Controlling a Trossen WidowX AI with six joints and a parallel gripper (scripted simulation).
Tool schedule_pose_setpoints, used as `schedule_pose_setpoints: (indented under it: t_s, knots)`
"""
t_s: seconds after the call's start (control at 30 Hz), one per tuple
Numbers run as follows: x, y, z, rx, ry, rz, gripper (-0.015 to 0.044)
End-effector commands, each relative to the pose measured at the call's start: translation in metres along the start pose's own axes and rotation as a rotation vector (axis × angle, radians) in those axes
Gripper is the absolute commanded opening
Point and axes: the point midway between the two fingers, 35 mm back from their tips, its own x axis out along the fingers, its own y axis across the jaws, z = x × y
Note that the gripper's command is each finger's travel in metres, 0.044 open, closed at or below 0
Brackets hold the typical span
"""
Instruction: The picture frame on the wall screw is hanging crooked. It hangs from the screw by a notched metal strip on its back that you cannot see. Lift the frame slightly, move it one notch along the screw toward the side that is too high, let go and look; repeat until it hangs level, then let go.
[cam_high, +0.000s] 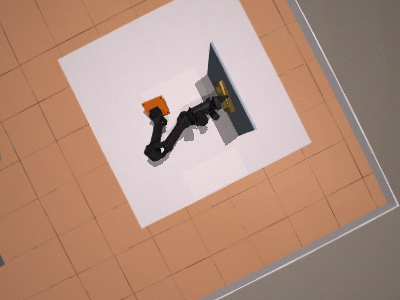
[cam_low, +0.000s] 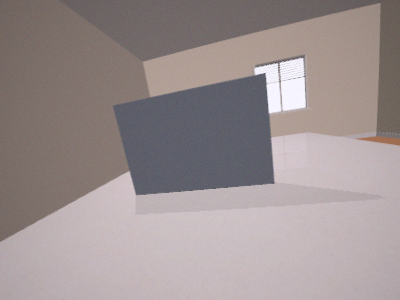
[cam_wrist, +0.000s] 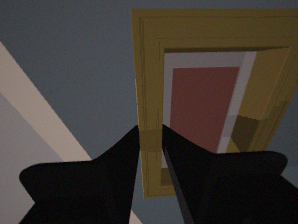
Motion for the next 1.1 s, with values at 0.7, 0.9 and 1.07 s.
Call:
schedule_pose_setpoints:
  t_s: [0.7, 0.9, 1.07]
  knots:
    - [-0.0001, 0.0013, -0.0058, -0.001, 0.002, 0.007, 0.0000]
    - [-0.0001, 0.0016, -0.0062, -0.001, 0.002, 0.007, 0.0000]
    - [-0.0001, 0.0012, -0.0066, -0.001, 0.002, 0.007, 0.0000]
